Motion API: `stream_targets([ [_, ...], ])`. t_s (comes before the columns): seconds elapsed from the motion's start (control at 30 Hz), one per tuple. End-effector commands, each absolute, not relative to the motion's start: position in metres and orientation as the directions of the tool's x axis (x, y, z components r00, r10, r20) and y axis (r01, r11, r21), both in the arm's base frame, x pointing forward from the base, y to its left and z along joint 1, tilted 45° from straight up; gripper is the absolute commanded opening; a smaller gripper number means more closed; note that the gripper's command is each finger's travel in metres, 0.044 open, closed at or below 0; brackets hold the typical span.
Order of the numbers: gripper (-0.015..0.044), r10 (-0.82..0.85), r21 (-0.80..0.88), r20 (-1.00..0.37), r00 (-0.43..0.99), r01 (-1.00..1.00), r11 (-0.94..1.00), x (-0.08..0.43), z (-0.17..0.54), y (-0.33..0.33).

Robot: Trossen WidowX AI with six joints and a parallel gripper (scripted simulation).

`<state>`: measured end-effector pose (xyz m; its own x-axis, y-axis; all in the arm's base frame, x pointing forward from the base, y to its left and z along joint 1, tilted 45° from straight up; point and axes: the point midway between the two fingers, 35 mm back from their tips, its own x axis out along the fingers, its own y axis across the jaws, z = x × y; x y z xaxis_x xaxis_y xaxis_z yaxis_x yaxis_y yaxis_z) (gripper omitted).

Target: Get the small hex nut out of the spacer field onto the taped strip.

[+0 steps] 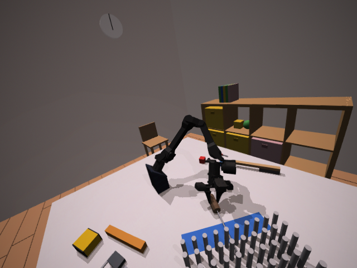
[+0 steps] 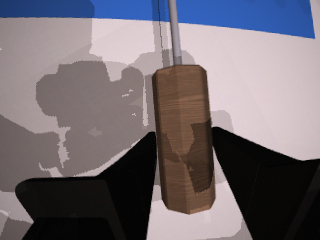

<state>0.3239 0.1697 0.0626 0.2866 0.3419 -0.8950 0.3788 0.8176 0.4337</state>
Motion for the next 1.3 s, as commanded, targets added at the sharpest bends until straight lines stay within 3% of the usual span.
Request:
stream_targets([
  [0.0,0.0,0.334,0.427,-0.898,0.286,0.384,0.819,0.32,0.062,0.169],
  [1.27,0.0,0.335,0.428,-0.898,0.285,0.384,0.818,0.294,0.07,0.177],
])
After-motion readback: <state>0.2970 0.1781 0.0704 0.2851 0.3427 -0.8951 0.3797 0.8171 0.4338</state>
